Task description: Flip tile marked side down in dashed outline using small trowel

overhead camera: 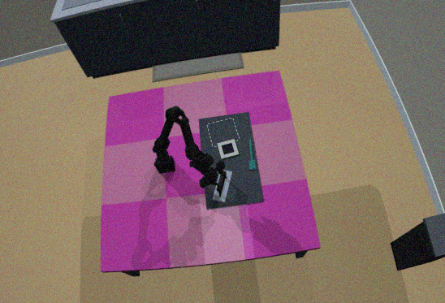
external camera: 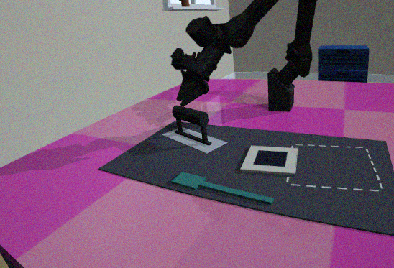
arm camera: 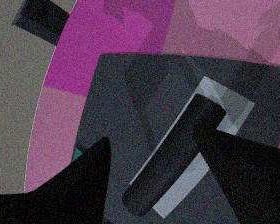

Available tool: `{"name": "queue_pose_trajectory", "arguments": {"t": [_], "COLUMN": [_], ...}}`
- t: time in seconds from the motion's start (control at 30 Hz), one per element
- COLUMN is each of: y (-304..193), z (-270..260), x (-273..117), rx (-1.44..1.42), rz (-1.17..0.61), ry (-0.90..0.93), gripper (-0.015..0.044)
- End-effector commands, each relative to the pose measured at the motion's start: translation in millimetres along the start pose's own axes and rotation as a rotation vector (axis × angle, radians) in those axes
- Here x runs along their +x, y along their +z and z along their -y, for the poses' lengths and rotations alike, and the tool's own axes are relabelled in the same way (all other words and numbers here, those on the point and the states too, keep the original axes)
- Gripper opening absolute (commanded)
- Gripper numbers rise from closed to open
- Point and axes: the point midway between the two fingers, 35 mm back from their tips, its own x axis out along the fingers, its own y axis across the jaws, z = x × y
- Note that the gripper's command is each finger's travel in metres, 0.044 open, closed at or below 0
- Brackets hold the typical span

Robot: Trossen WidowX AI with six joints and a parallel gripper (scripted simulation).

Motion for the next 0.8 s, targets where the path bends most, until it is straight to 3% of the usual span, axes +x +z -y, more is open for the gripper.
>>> {"name": "queue_pose_trajectory", "arguments": {"t": [0.0, 0.6, 0.77], "y": [-7, -48, -49], "z": [0, 14, 15], "x": [-3, -14, -15], "rx": [0.083, 0.670, 0.692], "rz": [-0.003, -0.076, -0.080], "ry": [0.024, 0.131, 0.133], "gripper": [0.0300, 0.0300, 0.0300]}}
